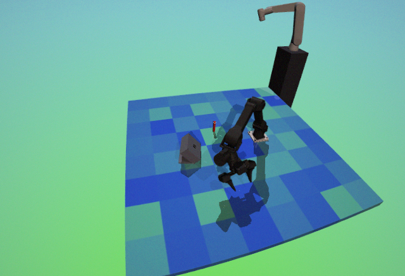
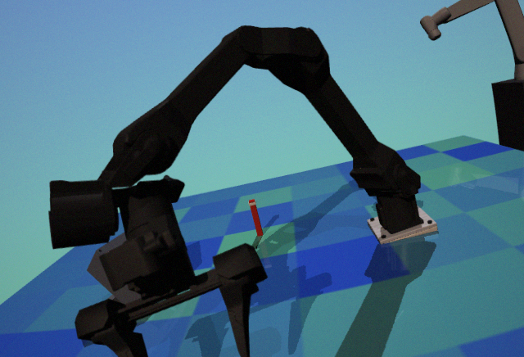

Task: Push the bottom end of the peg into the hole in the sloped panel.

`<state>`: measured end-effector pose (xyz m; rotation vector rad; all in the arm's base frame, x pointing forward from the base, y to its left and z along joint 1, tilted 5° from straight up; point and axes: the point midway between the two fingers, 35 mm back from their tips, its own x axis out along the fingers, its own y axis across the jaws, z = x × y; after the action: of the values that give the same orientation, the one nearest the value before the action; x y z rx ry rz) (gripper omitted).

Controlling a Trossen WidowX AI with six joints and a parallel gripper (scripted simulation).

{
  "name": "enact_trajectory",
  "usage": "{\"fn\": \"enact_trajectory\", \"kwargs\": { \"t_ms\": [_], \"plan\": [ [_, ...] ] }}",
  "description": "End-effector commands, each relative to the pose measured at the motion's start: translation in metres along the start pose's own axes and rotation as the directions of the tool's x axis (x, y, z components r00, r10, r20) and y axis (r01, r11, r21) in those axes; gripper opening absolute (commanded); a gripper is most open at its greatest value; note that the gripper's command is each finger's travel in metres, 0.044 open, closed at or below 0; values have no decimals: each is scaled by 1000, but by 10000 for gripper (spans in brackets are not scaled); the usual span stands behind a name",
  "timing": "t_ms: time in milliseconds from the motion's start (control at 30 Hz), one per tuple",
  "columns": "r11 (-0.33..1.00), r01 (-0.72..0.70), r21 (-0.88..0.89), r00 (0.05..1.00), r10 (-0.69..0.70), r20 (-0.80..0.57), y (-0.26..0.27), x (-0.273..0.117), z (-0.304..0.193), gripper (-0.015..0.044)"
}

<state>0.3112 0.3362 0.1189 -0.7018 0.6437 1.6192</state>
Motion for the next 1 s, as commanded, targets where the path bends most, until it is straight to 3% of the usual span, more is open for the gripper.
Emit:
{"fn": "enact_trajectory", "kwargs": {
  "t_ms": [0, 967],
  "plan": [
    [998, 37, 60, 999, -36, -26, -8, -15, -15, 440],
    [824, 327, 463, 940, -234, -247, -34, -136, -135, 440]
  ]
}}
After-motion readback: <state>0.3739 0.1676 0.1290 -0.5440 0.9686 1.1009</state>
